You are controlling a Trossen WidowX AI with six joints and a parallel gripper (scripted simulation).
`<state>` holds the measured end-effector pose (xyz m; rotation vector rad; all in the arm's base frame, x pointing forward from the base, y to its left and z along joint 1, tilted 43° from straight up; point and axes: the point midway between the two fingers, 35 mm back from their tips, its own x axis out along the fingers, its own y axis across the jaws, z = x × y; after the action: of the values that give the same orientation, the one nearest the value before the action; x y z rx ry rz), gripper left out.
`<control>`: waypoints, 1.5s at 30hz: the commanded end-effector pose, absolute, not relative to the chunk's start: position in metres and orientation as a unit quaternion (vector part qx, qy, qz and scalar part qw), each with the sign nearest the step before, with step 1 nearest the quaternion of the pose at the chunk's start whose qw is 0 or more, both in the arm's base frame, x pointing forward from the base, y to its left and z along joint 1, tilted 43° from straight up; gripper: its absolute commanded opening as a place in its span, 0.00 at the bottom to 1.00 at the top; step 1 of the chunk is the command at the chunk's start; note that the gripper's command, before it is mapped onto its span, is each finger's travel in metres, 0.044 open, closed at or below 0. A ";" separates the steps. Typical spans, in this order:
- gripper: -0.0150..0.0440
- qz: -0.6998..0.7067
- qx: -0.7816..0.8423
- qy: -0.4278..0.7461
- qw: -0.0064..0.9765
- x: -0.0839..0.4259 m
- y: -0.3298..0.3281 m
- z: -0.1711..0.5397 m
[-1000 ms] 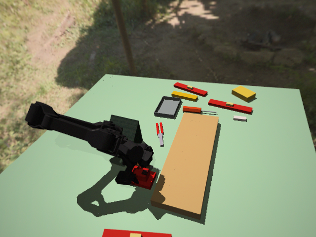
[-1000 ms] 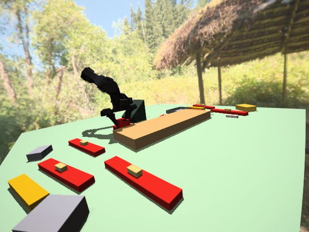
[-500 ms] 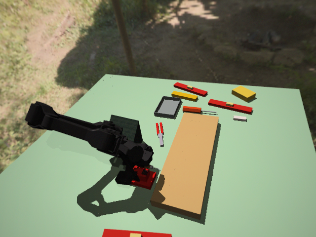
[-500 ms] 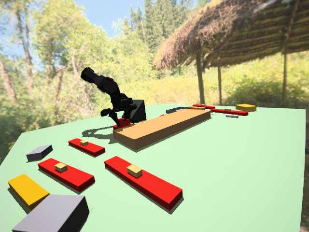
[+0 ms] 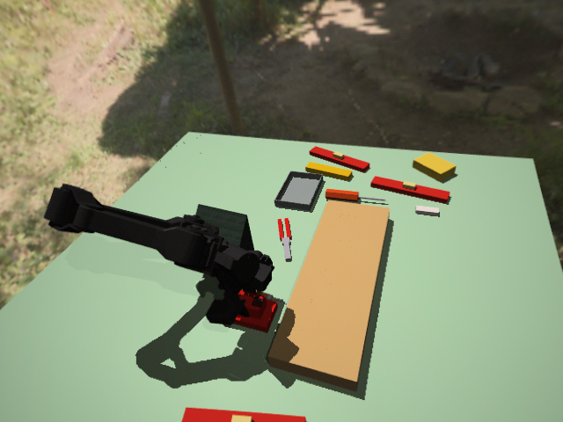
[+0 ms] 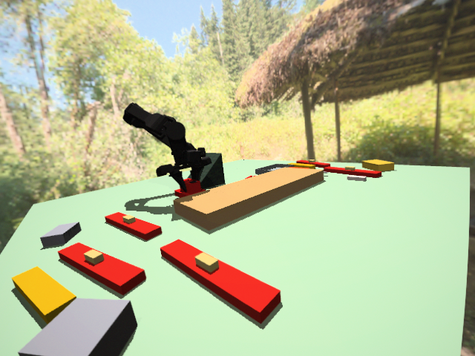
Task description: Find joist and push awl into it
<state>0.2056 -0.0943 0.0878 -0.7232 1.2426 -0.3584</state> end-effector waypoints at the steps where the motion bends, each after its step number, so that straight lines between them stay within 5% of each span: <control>1: 0.25 -0.165 -0.325 0.558 0.746 0.212 -0.082 0.105; 25: 0.25 -0.168 -0.332 0.554 0.745 0.206 -0.034 0.161; 45: 0.25 -0.164 -0.333 0.555 0.745 0.294 -0.023 0.187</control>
<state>0.2732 -0.0265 0.1796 -0.7354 1.2333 -0.3673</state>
